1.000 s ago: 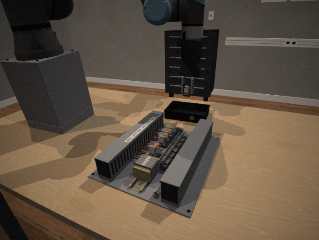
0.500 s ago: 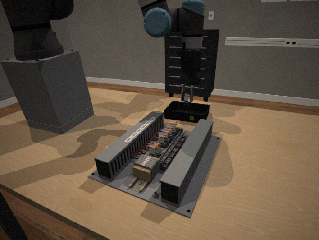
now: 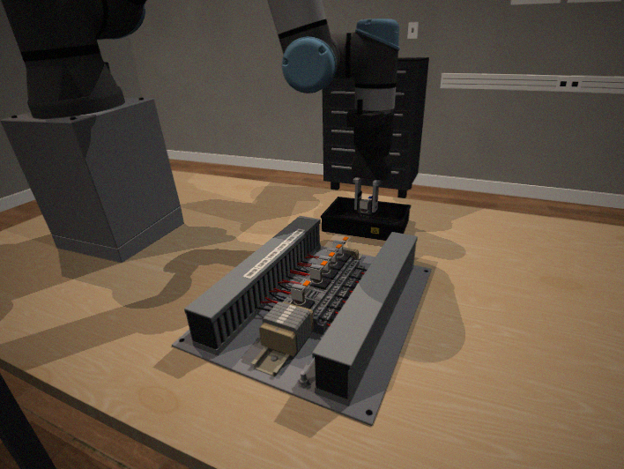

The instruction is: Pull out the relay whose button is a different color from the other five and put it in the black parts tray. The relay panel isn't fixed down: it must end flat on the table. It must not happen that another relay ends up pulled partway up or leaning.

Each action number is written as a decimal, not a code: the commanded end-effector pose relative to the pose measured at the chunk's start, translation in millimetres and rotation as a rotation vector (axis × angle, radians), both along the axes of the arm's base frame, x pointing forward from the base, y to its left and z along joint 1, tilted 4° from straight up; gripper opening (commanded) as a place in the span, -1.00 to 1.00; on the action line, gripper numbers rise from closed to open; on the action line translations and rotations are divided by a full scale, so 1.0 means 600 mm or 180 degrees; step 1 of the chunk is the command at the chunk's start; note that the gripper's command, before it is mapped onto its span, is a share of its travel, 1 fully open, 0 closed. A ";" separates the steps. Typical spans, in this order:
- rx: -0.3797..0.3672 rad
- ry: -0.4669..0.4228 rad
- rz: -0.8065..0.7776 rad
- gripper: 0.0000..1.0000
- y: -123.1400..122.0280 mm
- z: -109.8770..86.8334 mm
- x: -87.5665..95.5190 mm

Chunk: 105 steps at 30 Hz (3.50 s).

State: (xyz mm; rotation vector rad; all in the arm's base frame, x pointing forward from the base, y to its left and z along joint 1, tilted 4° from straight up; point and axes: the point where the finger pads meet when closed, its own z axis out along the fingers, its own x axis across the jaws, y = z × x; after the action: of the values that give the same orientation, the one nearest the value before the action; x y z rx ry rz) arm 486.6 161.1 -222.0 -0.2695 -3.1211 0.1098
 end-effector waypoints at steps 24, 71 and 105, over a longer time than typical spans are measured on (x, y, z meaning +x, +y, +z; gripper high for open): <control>0.0001 -0.0022 -0.0003 -1.00 -0.003 -0.023 0.006; 0.0001 -0.0022 -0.0003 0.97 -0.003 -0.023 0.006; 0.0001 -0.0022 -0.0003 0.97 -0.003 -0.023 0.006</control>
State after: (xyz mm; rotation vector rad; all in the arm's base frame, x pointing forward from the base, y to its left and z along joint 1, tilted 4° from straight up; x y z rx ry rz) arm 488.0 160.3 -236.2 -0.2696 -3.1246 0.1086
